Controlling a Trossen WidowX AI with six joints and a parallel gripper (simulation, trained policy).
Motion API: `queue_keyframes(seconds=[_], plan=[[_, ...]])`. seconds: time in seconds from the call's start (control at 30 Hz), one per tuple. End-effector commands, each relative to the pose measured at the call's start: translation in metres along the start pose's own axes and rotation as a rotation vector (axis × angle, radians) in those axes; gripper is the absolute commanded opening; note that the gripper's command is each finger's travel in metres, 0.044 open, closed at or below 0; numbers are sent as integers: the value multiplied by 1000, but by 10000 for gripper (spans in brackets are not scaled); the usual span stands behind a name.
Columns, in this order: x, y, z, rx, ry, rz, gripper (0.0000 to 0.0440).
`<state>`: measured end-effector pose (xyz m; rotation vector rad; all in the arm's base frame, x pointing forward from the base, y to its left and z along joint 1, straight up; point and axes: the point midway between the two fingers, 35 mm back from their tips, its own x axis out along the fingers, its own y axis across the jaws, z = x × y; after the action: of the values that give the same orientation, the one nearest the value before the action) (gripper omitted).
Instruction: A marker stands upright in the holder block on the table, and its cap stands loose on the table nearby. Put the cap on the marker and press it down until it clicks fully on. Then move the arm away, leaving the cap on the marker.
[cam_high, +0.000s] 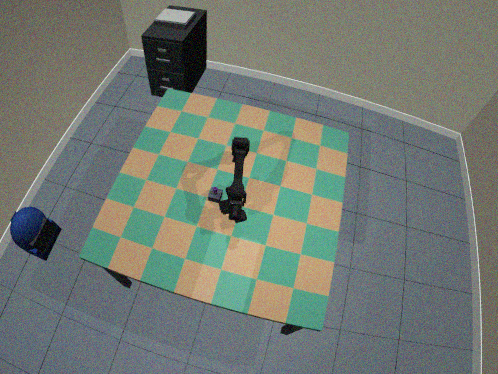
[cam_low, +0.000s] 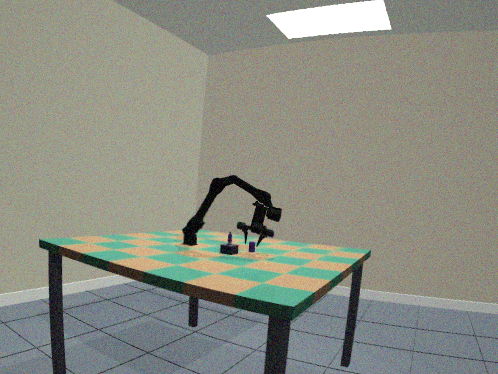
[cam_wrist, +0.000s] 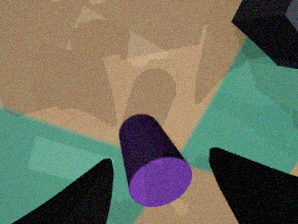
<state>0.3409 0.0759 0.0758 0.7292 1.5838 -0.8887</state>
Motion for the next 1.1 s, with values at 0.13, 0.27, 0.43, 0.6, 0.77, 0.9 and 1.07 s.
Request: queue_keyframes(seconds=[0.13,0.27,0.43,0.6,0.77,0.9,1.07], plan=[[19,-1,-1,-41,-10,-26,241],[18,-1,0,-52,-29,-15,151],[5,-2,3,-56,-53,13,74],[-12,-2,7,-55,-79,50,87],[-30,-4,10,-53,-94,80,91],[-43,-8,13,-46,-102,99,89],[-58,-16,18,-31,-103,113,90]])
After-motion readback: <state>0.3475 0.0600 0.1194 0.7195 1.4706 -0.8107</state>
